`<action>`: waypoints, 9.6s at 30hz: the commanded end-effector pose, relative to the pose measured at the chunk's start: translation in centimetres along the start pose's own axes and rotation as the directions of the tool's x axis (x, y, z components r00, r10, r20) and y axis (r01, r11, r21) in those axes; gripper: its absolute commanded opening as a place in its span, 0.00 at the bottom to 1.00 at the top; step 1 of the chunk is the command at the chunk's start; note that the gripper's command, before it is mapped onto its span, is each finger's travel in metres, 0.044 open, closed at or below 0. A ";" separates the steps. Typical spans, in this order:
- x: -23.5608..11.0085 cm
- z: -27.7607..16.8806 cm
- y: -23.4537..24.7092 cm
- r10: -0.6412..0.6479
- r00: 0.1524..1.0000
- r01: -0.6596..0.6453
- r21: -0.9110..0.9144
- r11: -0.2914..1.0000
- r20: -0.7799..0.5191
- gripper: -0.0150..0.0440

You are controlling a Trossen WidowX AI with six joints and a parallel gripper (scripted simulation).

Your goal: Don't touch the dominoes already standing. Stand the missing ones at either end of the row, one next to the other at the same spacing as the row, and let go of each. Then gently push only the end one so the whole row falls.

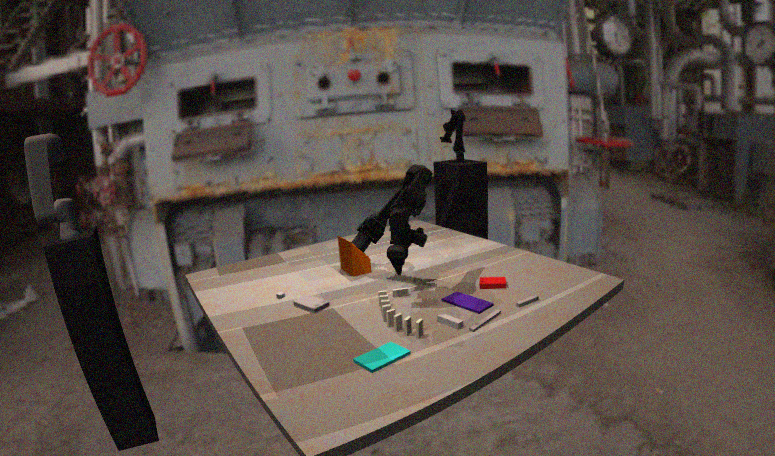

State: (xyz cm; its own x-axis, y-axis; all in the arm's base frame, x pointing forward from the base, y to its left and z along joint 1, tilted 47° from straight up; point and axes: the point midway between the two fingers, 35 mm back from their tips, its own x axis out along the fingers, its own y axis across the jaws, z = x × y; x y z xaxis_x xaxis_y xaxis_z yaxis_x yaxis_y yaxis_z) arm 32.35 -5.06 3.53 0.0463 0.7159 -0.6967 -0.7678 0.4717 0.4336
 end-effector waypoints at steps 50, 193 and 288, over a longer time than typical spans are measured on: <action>9.5 1.2 2.2 0.008 1.000 -0.003 -0.327 0.945 0.017 0.47; 3.2 2.3 21.7 -0.869 0.477 0.706 0.531 0.469 0.134 0.30; 5.2 4.6 27.3 -0.721 0.168 -0.052 0.736 0.675 0.673 0.30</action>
State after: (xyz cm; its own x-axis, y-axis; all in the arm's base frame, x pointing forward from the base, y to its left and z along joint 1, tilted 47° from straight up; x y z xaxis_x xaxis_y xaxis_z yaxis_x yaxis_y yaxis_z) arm 14.42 13.65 14.78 0.9908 0.1287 -0.0430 -0.0517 0.6509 0.7574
